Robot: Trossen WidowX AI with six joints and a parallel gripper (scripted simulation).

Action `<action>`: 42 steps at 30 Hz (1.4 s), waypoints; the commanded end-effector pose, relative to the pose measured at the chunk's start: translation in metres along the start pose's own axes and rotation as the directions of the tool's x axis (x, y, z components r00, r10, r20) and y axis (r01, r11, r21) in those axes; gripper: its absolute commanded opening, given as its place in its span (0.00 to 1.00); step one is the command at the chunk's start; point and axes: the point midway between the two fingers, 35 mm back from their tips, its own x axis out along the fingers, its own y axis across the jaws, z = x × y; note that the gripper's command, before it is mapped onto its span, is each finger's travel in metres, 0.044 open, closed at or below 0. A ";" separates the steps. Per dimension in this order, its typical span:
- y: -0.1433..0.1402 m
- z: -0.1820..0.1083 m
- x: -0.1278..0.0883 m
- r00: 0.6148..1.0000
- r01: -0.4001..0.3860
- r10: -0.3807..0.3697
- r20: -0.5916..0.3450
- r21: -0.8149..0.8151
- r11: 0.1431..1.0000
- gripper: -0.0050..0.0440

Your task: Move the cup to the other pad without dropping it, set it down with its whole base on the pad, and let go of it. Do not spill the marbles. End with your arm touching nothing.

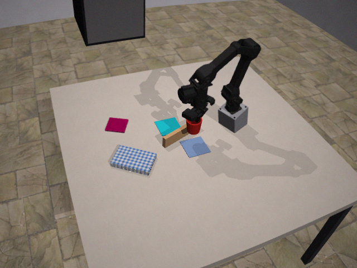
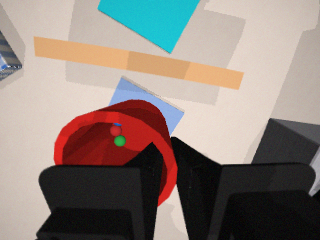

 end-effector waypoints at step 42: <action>-0.008 0.054 -0.001 1.000 -0.009 0.009 -0.005 -0.004 1.000 0.10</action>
